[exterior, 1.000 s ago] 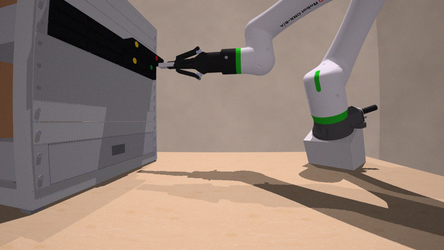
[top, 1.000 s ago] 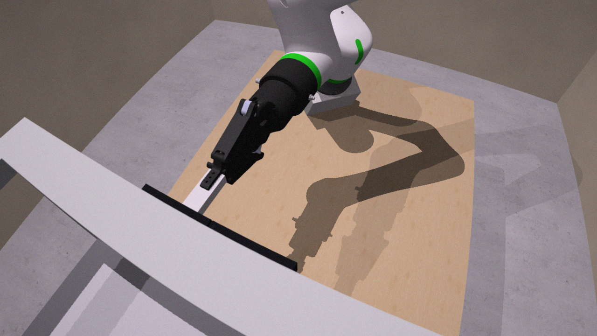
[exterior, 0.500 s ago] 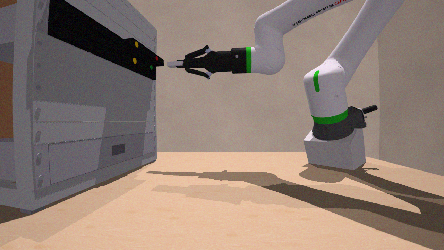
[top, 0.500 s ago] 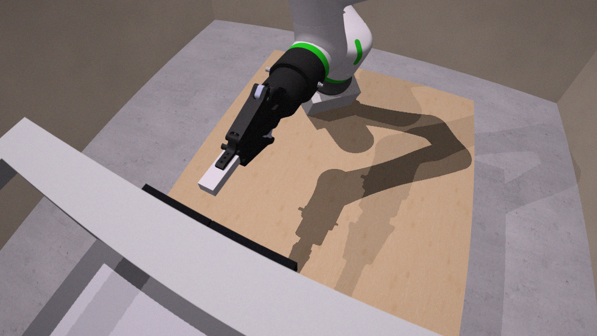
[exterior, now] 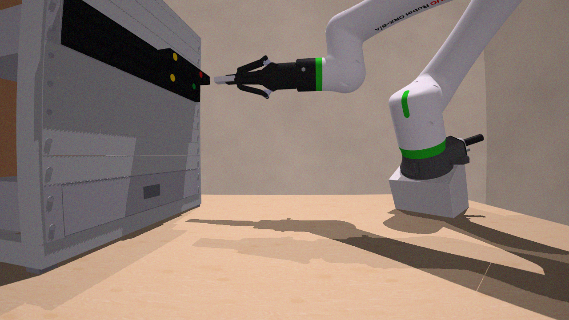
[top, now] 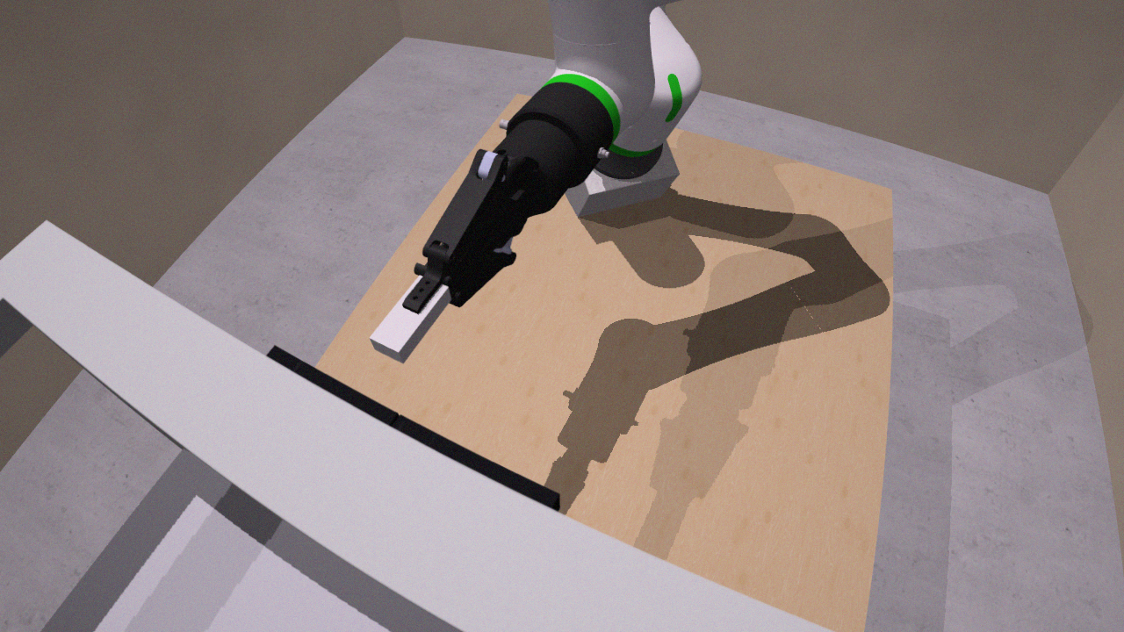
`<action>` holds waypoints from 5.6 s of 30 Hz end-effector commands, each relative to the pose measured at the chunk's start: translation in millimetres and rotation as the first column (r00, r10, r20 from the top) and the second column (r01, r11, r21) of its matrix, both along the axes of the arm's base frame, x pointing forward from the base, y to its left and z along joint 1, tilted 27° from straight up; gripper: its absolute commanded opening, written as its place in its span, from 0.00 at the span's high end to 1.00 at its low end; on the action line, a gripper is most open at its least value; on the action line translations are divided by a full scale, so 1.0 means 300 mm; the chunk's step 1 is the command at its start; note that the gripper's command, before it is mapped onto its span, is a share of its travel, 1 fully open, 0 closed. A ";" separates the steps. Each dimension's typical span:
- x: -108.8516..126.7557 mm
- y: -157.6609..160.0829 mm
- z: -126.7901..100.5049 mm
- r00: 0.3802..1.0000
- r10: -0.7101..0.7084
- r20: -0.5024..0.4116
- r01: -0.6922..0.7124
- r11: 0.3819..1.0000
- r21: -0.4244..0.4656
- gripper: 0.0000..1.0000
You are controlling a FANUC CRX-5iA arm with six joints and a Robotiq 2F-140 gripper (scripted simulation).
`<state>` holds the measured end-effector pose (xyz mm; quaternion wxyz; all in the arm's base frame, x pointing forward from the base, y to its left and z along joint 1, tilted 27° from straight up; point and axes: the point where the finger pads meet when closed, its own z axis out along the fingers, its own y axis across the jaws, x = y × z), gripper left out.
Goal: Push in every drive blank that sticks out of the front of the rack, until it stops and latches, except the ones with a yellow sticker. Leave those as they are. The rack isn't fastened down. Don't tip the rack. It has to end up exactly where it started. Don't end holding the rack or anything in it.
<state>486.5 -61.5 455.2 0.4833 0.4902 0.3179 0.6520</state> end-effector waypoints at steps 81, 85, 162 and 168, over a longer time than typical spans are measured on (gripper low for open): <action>0.163 -0.035 0.124 1.000 0.001 -0.001 -0.001 1.000 0.001 1.00; 0.165 -0.035 0.124 1.000 0.001 -0.001 -0.001 1.000 0.001 1.00; 0.227 -0.039 0.145 1.000 0.001 -0.001 -0.001 1.000 0.001 1.00; 0.233 -0.039 0.147 1.000 0.001 -0.001 -0.001 1.000 0.001 1.00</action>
